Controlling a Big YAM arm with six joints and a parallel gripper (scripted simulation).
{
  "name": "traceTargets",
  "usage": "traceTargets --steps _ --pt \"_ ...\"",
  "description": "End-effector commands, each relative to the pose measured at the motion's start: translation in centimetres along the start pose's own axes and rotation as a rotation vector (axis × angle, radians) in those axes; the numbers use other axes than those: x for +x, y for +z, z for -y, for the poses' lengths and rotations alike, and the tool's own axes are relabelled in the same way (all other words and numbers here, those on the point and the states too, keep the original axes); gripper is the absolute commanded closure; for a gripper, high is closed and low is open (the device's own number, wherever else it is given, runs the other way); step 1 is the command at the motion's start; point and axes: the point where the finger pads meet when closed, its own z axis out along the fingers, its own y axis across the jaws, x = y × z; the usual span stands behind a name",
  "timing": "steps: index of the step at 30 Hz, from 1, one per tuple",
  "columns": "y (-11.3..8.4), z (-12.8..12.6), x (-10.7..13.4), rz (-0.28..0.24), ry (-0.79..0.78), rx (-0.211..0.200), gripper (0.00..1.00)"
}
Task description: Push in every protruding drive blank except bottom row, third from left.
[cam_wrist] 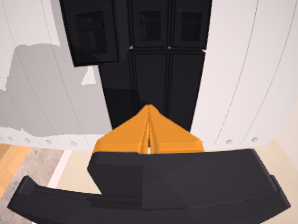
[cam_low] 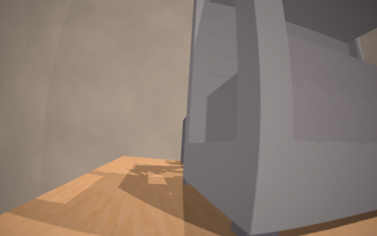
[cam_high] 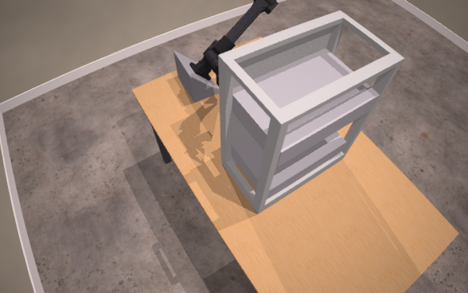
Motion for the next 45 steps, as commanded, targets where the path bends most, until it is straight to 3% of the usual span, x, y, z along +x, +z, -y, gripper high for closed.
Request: traceTargets --steps 1,7,9,10,16,18,23,26,28,45 --pt "3.2 1.9 -0.5 0.032 -0.042 0.006 1.00" --pt "2.6 1.9 -0.5 0.034 -0.042 0.004 1.00" --pt "0.6 3.3 0.0 0.029 -0.058 0.037 1.00" --pt "-1.3 1.8 -0.2 0.014 -0.032 0.025 1.00" --pt "-6.5 1.7 -0.1 0.012 -0.022 0.022 1.00" --pt "-6.5 1.7 -0.1 0.012 -0.022 0.022 1.00" --pt "-9.3 1.6 -0.1 0.011 -0.022 0.020 1.00" --pt "-9.7 1.5 0.1 0.008 -0.016 0.018 1.00" --pt "-8.6 0.9 -0.2 0.025 -0.011 -0.004 1.00" --pt "-9.0 1.4 0.1 0.016 -0.012 0.007 1.00"
